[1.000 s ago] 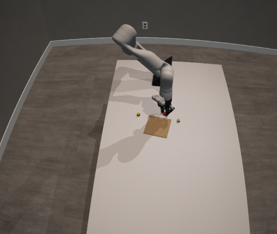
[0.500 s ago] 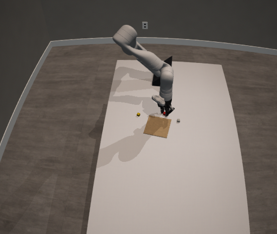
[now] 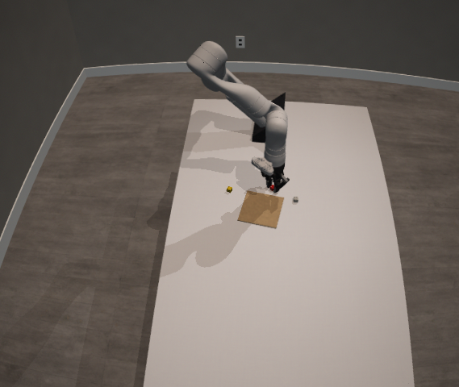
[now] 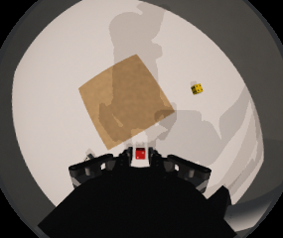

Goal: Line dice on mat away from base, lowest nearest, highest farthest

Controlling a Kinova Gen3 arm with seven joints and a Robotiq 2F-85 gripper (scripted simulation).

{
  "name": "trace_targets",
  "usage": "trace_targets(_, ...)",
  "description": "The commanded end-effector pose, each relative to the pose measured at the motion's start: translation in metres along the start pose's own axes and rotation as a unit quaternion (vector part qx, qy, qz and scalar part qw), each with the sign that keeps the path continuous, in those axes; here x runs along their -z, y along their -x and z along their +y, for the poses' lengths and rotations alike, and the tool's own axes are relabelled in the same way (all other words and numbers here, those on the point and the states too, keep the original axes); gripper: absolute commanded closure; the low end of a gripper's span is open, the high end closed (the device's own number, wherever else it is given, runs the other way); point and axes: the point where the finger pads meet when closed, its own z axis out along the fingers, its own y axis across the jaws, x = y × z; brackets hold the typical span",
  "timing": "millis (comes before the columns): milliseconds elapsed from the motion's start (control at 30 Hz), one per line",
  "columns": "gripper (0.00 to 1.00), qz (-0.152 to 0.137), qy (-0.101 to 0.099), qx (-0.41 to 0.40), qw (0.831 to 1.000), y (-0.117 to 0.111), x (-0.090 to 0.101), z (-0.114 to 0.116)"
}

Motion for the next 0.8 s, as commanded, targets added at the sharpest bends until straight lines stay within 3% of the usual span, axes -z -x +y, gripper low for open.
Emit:
trace_targets(0, 0.69, 0.0, -0.001, 0.0, 1.0, 0.0, 0.0006, -0.0005)
trace_targets(333, 0.69, 0.0, -0.001, 0.0, 1.0, 0.0, 0.0006, -0.0005)
trace_targets(367, 0.89, 0.0, -0.001, 0.0, 1.0, 0.0, 0.0006, -0.0005)
trace_targets(767, 0.89, 0.0, -0.001, 0.0, 1.0, 0.0, 0.0006, -0.0005)
